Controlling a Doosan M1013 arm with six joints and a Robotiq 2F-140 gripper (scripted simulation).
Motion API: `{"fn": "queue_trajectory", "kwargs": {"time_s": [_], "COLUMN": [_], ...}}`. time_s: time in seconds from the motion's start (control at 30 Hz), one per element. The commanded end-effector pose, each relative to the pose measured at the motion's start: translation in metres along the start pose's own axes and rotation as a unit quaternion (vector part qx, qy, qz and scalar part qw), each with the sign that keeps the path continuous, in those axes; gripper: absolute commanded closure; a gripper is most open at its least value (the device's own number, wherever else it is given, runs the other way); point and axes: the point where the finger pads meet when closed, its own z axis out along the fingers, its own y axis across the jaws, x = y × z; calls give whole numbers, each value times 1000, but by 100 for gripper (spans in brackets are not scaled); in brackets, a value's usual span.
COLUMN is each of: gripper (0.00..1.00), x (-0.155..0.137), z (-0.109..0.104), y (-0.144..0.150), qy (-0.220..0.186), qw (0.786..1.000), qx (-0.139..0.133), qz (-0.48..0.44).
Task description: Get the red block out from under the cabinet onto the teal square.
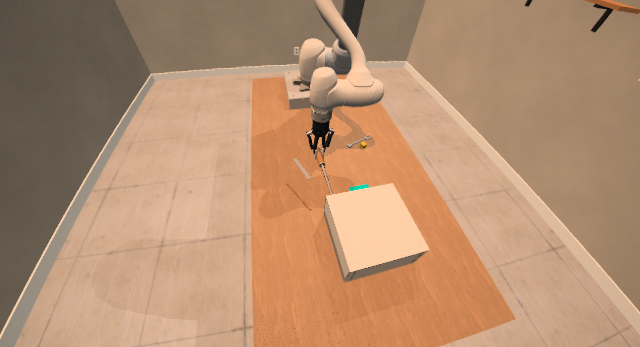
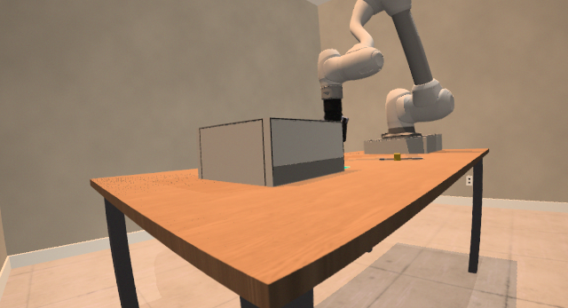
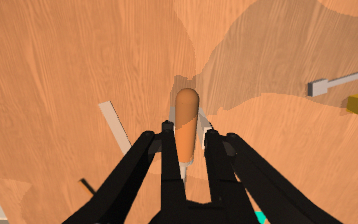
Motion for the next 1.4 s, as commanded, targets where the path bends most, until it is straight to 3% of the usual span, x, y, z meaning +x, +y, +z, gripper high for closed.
{"fn": "queue_trajectory", "kwargs": {"time_s": [0.0, 1.37], "gripper": [100, 100], "x": [-4, -102], "z": [0, 0], "y": [0, 0], "qy": [0, 0], "qw": [1000, 1000], "qx": [0, 0], "qz": [0, 0]}}
